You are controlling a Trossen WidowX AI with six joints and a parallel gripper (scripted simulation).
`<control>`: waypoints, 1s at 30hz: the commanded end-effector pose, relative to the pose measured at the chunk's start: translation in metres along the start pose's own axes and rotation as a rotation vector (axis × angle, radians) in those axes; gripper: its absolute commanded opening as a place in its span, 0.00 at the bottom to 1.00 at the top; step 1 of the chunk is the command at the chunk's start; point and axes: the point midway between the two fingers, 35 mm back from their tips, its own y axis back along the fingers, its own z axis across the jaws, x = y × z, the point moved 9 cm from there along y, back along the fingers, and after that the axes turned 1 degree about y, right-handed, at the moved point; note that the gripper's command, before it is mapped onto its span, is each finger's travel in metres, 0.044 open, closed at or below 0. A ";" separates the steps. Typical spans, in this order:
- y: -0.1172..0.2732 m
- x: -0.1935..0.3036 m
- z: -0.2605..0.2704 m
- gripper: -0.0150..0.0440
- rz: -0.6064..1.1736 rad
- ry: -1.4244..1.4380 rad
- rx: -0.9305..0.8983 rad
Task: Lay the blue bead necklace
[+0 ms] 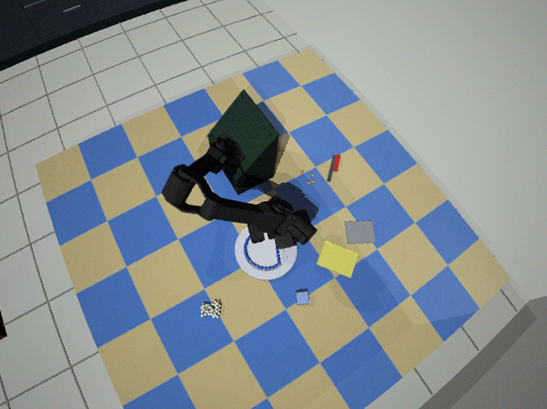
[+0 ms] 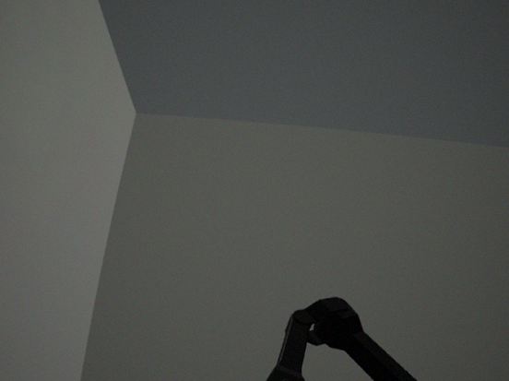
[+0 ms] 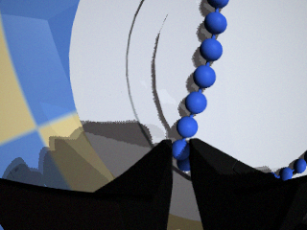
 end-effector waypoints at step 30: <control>0.006 0.001 0.000 0.25 -0.003 0.007 0.002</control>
